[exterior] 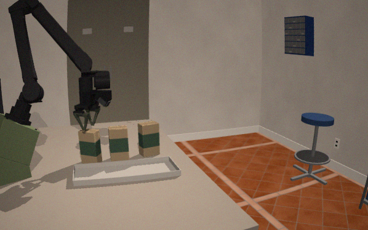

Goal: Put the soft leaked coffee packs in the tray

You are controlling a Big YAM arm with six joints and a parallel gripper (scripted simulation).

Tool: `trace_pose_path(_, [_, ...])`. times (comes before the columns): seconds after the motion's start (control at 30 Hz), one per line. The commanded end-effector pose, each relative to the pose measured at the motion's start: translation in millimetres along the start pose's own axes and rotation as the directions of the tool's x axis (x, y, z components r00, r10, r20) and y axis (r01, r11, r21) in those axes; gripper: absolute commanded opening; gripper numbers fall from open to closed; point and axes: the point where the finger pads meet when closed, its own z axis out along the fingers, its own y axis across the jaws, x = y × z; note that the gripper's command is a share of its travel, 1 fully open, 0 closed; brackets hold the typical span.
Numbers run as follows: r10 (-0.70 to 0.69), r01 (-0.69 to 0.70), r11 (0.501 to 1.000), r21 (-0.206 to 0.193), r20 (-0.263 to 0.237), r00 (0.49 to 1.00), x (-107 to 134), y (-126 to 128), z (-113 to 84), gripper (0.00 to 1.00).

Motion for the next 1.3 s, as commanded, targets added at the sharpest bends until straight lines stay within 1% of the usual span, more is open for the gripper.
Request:
trace_pose_path(0.0, [0.003, -0.003, 1.0, -0.001, -0.005, 1.0, 1.7, 1.7, 5.9, 0.77])
trace_pose_path(0.13, [0.001, -0.001, 1.0, -0.004, 0.002, 1.0, -1.9, 4.4, 10.6, 0.77])
trace_pose_path(0.2, [0.003, -0.003, 1.0, 0.0, -0.005, 1.0, 1.9, 1.5, 16.8, 0.77])
trace_pose_path(0.27, [0.003, -0.003, 1.0, 0.0, -0.005, 1.0, 1.9, 1.5, 16.8, 0.77])
trace_pose_path(0.3, [0.004, -0.004, 1.0, -0.01, 0.016, 1.0, -8.8, 7.2, 14.0, 0.77])
trace_pose_path(0.37, [0.003, -0.003, 1.0, 0.0, -0.005, 1.0, 2.1, 1.4, 23.9, 0.77])
trace_pose_path(0.5, [0.003, -0.003, 1.0, 0.0, -0.004, 1.0, 1.6, 1.9, 33.1, 0.77])
trace_pose_path(0.57, [0.0, 0.0, 1.0, -0.006, 0.004, 1.0, -2.6, 5.2, 35.6, 0.77])
trace_pose_path(0.67, [0.003, -0.003, 1.0, 0.001, -0.005, 1.0, 2.7, 1.0, 43.2, 0.77])
trace_pose_path(0.73, [0.003, -0.003, 1.0, -0.005, 0.004, 1.0, -2.5, 4.1, 44.1, 0.77])
trace_pose_path(0.83, [0.002, -0.002, 1.0, -0.006, 0.005, 1.0, -3.3, 5.0, 44.9, 0.77])
trace_pose_path(0.87, [0.001, -0.001, 1.0, -0.014, 0.019, 1.0, -5.0, 6.2, 41.9, 0.77])
trace_pose_path(0.93, [0.002, -0.002, 1.0, -0.004, 0.0, 1.0, -0.5, 3.6, 48.1, 0.77])
trace_pose_path(0.97, [0.003, -0.003, 1.0, -0.003, -0.001, 1.0, 0.0, 3.0, 48.7, 0.77])
trace_pose_path(1.27, [0.005, -0.005, 1.0, -0.008, 0.01, 1.0, -3.4, 4.3, 45.0, 0.77])
